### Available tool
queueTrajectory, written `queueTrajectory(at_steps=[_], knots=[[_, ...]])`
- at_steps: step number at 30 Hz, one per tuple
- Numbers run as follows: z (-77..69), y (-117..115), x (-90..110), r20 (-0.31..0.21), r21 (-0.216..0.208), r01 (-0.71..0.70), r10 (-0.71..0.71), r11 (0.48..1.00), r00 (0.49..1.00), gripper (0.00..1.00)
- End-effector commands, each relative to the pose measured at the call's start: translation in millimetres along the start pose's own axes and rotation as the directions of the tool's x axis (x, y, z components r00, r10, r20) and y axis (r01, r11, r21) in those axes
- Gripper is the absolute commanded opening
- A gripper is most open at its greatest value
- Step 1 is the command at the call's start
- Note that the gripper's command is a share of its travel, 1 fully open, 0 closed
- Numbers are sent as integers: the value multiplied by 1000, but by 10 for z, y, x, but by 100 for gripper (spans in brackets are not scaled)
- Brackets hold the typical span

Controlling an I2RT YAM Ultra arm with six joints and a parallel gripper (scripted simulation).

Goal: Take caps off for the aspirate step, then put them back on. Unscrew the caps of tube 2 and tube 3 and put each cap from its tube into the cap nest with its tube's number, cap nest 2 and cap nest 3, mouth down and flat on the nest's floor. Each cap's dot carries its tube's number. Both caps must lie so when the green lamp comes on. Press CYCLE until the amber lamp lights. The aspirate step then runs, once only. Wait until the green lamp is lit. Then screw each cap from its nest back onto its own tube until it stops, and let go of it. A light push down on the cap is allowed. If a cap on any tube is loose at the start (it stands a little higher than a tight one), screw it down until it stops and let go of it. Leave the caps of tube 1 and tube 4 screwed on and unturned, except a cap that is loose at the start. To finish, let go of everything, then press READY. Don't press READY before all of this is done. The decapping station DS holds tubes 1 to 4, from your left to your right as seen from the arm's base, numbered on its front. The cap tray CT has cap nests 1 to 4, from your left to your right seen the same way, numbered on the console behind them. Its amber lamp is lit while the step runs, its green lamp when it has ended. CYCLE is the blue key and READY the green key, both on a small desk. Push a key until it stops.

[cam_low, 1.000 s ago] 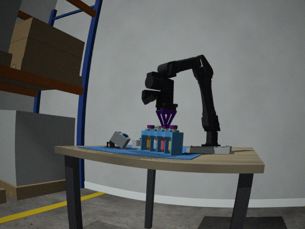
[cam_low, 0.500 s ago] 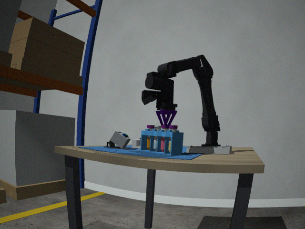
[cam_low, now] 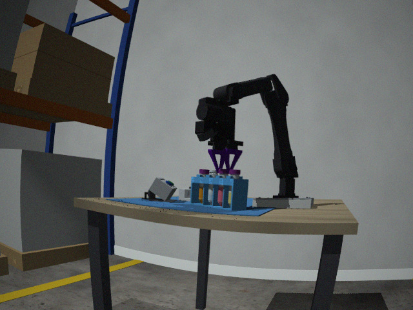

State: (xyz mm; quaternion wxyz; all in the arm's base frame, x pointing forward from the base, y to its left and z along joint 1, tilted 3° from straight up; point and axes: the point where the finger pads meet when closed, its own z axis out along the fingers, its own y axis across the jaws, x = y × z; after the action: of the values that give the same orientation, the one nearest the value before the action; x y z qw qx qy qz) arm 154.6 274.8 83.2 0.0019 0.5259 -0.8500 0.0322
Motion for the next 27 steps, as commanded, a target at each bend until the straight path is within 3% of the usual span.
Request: queueTrajectory(at_steps=[1,7,13,14,27], knots=[[-46,2,-29,19,3,145,-145,989,989,49],[-46,3,-29,18,7,362,-362,932,932,49],[-46,4,-29,18,7,362,-362,932,932,49],[-46,4,-29,18,7,362,-362,932,932,0],[-46,4,-29,18,7,362,-362,932,932,0]])
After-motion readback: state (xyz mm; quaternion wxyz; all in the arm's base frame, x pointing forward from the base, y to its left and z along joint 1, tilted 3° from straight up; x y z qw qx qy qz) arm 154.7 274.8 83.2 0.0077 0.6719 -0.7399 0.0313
